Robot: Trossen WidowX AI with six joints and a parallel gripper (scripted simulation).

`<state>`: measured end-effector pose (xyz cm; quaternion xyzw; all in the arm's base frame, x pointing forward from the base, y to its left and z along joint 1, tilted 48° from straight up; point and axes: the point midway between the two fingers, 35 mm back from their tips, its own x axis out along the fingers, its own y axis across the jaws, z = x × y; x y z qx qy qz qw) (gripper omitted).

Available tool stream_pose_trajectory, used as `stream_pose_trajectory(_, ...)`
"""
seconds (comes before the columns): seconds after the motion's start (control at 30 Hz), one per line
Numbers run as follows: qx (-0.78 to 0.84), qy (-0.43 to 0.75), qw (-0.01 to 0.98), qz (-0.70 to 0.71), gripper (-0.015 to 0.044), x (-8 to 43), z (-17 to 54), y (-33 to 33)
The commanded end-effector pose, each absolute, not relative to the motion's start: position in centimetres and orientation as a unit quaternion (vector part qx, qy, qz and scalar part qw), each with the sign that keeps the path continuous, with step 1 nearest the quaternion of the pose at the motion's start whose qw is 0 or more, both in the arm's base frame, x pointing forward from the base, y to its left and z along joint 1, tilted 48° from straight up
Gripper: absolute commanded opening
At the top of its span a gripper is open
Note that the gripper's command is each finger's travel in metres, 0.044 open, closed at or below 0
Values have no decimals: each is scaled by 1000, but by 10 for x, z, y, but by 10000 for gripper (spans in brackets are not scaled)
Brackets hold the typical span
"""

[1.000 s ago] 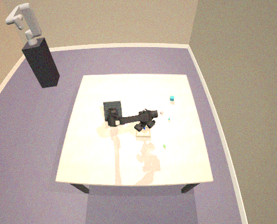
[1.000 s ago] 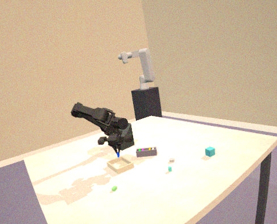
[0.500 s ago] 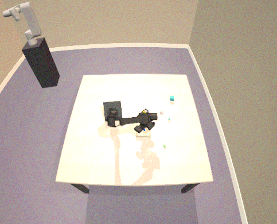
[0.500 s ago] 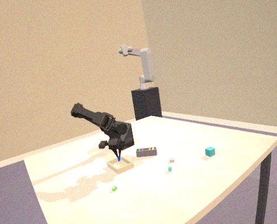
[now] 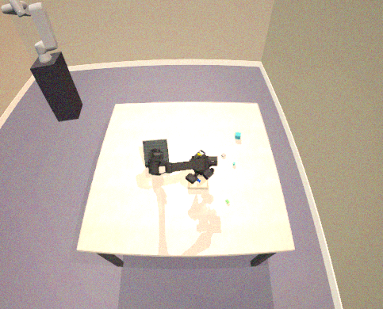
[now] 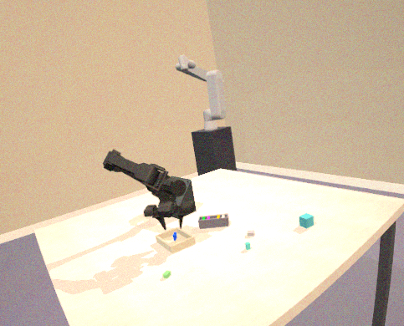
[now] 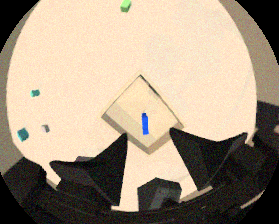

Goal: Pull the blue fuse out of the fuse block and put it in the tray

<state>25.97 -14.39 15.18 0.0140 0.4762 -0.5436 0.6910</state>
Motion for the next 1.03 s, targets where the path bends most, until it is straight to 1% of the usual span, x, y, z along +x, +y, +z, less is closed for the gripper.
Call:
stream_pose_trajectory(0.0,15,474,693,-543,330,261,164,-131)
stream_pose_trajectory(0.1,14,473,693,-543,330,261,177,-118)
stream_pose_trajectory(1.0,15,475,693,-542,330,260,176,-119)
